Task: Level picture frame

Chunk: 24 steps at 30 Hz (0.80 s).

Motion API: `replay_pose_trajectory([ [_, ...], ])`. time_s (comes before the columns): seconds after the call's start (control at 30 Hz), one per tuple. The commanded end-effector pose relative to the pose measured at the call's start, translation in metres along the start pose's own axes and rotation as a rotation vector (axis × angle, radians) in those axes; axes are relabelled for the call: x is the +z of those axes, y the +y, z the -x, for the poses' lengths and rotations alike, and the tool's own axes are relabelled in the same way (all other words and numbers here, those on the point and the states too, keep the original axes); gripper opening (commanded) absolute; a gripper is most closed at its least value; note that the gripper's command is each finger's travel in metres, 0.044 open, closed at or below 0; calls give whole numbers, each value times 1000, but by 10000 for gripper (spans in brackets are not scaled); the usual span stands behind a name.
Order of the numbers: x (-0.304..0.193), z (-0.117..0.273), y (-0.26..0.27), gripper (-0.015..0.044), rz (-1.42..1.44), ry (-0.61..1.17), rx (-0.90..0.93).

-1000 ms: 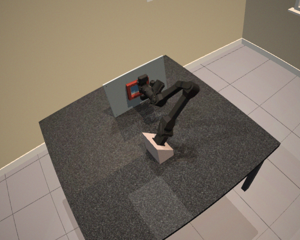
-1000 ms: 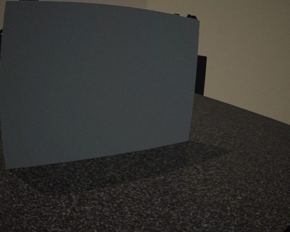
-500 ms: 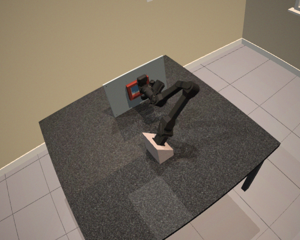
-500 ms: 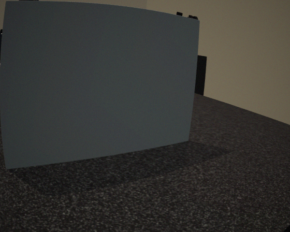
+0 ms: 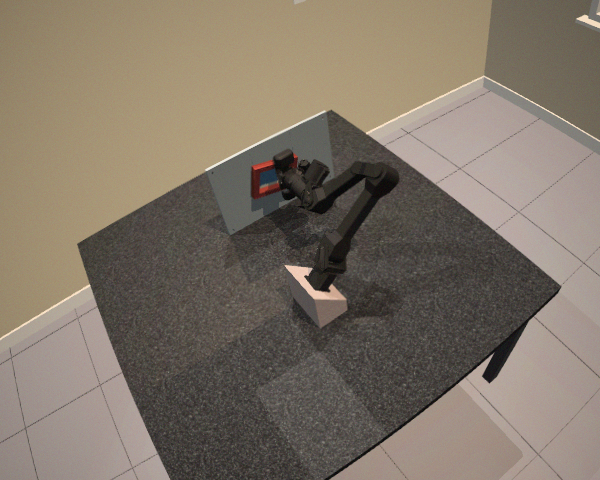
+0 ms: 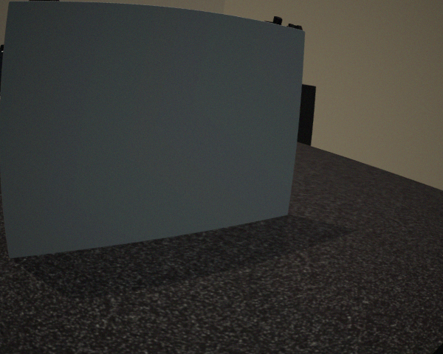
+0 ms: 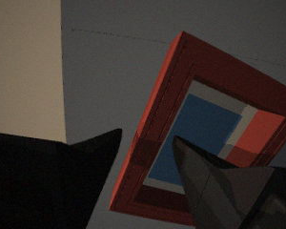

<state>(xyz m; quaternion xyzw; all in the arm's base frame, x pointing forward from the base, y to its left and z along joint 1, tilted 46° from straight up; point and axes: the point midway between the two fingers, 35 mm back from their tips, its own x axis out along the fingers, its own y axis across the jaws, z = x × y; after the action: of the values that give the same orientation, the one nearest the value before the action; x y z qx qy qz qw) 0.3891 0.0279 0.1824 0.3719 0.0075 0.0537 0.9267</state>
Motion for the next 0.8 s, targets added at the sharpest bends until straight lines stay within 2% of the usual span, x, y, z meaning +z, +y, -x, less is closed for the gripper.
replay_pose_trajectory([
  [0.0, 0, 0, 0, 260, -4, 0, 0],
  [0.1, 3, 13, 2, 260, -41, 0, 0],
  [0.43, 2, 95, 0, 260, -289, 3, 1],
  [0.6, 3, 95, 5, 260, -295, -3, 1],
  [0.77, 6, 107, 40, 260, -412, 1, 1],
])
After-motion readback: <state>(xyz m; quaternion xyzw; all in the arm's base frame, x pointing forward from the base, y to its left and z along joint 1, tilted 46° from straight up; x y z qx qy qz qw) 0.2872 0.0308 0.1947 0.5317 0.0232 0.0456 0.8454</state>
